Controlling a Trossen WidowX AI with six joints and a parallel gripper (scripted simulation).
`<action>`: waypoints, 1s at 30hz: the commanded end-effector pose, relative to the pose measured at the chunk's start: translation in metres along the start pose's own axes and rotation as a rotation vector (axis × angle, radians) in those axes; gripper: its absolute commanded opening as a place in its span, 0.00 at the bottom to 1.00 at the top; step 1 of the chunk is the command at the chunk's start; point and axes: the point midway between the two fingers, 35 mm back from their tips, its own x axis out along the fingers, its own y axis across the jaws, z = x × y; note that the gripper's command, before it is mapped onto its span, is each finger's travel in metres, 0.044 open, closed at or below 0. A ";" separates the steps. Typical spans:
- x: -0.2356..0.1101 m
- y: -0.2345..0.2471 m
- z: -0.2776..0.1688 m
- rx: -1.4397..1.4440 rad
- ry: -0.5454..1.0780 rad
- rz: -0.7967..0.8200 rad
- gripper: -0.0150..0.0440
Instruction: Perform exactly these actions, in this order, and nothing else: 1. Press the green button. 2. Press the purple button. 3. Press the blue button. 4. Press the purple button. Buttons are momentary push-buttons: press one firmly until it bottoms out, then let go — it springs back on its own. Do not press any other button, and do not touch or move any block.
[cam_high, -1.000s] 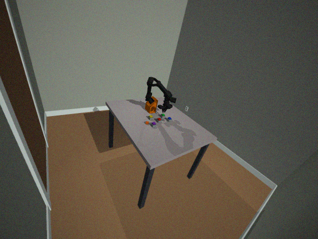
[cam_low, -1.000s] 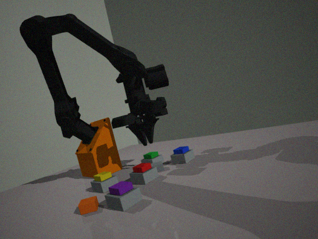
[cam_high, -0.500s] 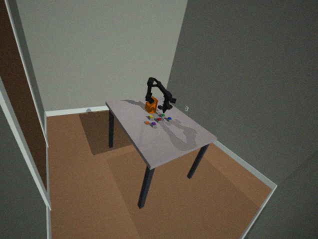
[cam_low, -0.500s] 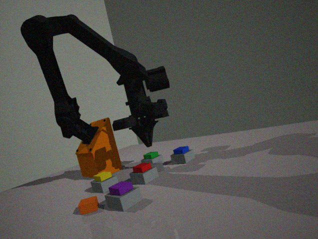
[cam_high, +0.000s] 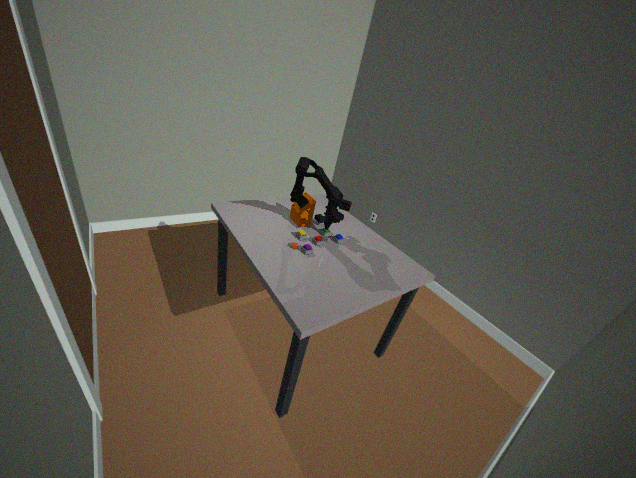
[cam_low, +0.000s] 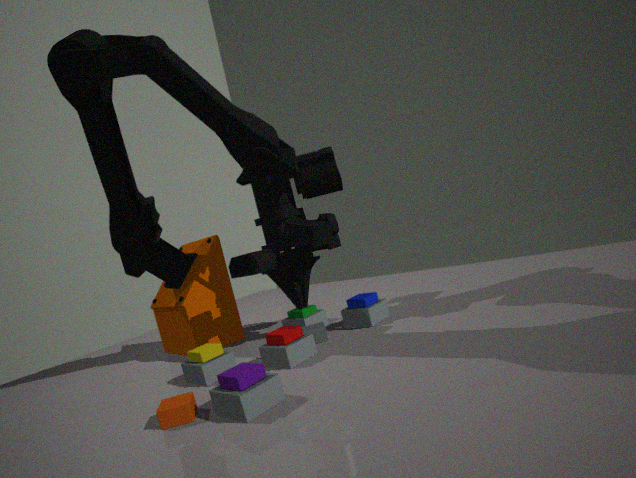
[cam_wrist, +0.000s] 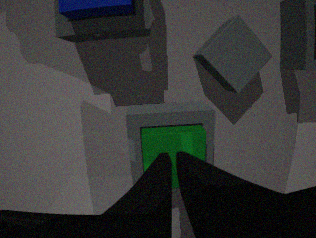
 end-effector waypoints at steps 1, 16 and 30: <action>0.005 -0.001 -0.001 -0.004 0.002 -0.005 0.29; 0.005 -0.001 -0.001 -0.004 0.002 -0.005 0.29; -0.067 0.001 0.001 -0.005 0.002 0.000 0.29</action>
